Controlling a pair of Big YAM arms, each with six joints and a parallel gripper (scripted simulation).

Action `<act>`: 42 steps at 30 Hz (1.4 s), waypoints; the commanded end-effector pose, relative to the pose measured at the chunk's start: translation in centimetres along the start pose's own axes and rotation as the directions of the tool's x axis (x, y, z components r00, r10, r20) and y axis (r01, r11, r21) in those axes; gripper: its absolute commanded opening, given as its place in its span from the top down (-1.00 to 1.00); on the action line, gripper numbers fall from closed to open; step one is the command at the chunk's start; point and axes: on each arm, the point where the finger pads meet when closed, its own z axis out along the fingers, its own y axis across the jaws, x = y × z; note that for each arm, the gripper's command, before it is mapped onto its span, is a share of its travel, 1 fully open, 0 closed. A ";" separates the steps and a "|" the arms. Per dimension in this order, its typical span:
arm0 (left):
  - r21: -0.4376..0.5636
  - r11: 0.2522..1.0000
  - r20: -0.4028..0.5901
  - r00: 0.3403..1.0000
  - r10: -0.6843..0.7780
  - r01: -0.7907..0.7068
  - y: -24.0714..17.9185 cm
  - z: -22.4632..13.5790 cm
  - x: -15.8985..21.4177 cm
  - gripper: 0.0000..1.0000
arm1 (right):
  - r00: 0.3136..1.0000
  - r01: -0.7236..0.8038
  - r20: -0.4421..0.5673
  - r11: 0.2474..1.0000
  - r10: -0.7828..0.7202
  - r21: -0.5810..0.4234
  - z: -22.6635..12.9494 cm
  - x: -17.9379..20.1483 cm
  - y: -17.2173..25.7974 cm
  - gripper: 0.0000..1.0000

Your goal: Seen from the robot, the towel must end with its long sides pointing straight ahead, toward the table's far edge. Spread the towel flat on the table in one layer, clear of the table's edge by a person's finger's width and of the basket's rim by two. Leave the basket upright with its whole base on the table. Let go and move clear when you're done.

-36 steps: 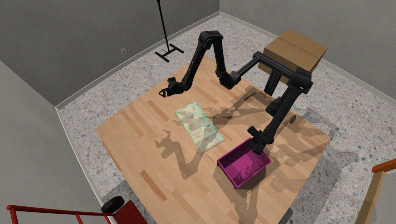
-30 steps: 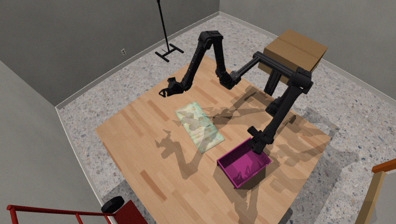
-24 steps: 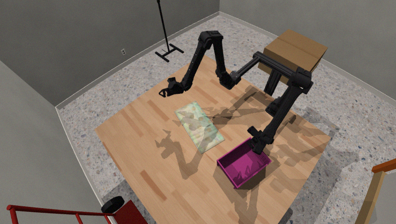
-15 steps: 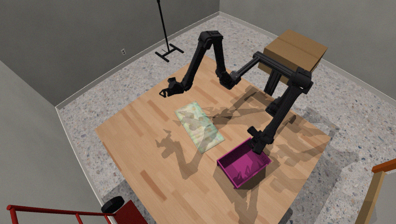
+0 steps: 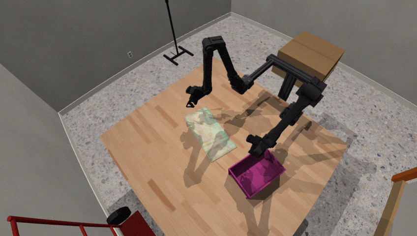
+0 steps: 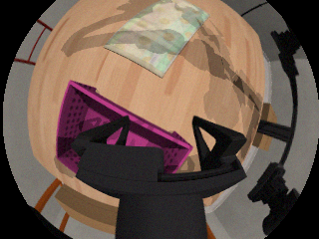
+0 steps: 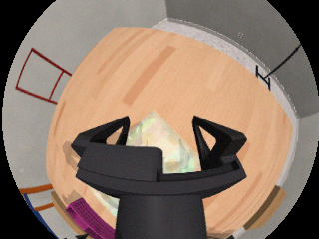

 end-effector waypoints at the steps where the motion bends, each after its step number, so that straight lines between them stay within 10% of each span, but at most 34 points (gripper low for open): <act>1: -0.115 0.963 0.049 0.970 -0.238 0.243 1.4 2.5 -2.4 -1.00 | 0.979 0.206 0.004 0.977 -0.206 -0.047 0.7 1.2 -1.0 -1.00; 24: -0.378 0.698 0.372 0.790 -0.487 0.608 7.0 13.9 -15.3 -1.00 | 0.924 0.337 -0.127 0.926 -0.360 -0.170 1.7 7.3 -2.9 -1.00; 28: -0.398 0.693 0.381 0.796 -0.471 0.601 8.0 13.0 -15.4 -1.00 | 0.879 0.432 -0.136 0.884 -0.457 -0.180 1.9 7.1 -3.4 -0.09; 32: -0.400 0.694 0.380 0.797 -0.470 0.599 8.0 13.1 -15.4 -1.00 | 0.830 0.505 -0.150 0.838 -0.537 -0.208 2.3 7.4 -3.5 -0.04; 36: -0.401 0.695 0.379 0.799 -0.467 0.597 8.0 13.1 -15.4 -1.00 | 0.669 0.651 -0.186 0.688 -0.720 -0.320 3.4 8.5 -3.6 -0.04; 40: -0.387 0.680 0.347 0.781 -0.519 0.623 7.7 13.7 -14.8 -0.09 | 0.474 0.720 -0.221 0.520 -0.852 -0.459 4.7 11.0 -4.3 -0.04; 42: -0.381 0.664 0.312 0.765 -0.563 0.644 7.5 14.5 -14.3 -0.04 | 0.381 0.741 -0.201 0.427 -0.903 -0.518 5.0 11.8 -3.4 -0.04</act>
